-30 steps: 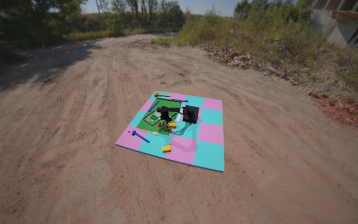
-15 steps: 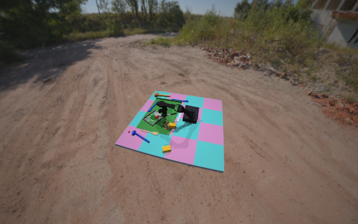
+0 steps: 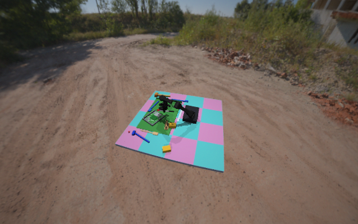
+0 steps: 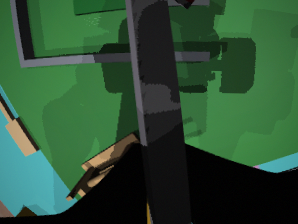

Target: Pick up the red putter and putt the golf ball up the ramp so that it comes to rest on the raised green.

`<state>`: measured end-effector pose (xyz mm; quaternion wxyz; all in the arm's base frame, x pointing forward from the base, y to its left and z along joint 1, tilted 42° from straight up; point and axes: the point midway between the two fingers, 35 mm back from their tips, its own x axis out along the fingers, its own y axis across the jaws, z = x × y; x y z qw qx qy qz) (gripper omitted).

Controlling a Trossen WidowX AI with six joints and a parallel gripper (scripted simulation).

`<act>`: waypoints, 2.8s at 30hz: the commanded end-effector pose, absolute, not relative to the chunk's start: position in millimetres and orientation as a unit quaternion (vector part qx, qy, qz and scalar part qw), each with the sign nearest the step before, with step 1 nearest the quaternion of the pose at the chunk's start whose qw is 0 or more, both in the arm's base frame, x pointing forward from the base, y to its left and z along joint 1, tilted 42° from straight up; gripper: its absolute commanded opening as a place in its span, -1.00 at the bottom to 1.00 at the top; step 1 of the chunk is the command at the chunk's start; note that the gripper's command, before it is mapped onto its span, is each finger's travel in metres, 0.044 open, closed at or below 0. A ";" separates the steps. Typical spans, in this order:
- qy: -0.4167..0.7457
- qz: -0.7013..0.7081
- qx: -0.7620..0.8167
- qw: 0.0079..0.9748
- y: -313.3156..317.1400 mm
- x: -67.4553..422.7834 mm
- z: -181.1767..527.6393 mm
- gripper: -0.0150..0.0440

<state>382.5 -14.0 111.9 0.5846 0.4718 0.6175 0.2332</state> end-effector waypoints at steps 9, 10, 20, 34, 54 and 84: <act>0.606 0.118 0.641 0.456 -74.2 394.3 75.3 -0.49; 0.604 0.109 0.654 0.444 -79.2 394.5 72.0 -0.49; 0.569 0.030 0.759 0.317 -125.8 392.2 40.0 -0.49; 0.569 0.012 0.774 0.278 -123.3 382.7 -6.9 -0.49; 0.569 0.010 0.775 0.274 -121.4 377.3 -33.3 -0.49; 0.569 0.009 0.775 0.276 -128.8 370.3 -55.1 -0.49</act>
